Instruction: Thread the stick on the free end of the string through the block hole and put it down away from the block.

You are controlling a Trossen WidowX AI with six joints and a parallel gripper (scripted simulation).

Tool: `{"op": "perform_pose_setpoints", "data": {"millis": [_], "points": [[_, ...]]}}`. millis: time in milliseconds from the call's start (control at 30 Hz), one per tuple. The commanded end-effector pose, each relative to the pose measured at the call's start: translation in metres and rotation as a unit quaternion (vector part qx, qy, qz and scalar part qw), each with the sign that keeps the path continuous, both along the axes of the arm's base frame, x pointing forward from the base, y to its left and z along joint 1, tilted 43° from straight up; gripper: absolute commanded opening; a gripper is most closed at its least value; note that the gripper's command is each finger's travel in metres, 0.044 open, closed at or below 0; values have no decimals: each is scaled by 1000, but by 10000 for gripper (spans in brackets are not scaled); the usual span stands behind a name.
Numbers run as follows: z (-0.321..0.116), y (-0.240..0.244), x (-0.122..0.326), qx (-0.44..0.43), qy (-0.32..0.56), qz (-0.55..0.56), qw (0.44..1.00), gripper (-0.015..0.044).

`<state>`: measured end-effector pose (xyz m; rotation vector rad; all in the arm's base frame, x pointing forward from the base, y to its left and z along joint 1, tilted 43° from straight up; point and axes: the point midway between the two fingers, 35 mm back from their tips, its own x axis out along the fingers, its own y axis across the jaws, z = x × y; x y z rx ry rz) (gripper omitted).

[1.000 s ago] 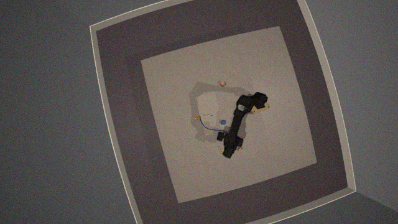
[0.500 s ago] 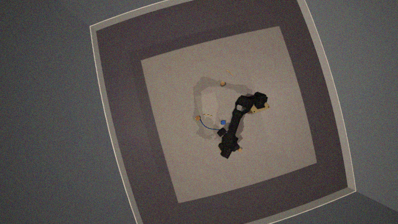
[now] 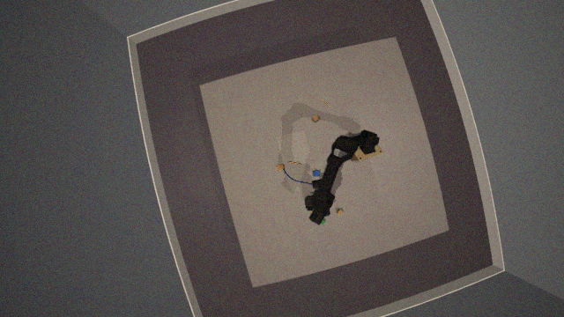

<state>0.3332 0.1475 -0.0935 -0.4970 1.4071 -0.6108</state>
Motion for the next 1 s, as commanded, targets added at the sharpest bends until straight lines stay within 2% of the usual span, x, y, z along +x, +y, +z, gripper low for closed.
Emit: {"op": "perform_pose_setpoints", "data": {"millis": [0,467,967], "points": [[1,-1,4,2,-43,-49,998,0],[3,-3,16,16,-208,-235,949,0],[5,-6,28,30,-369,-417,830,0]]}}
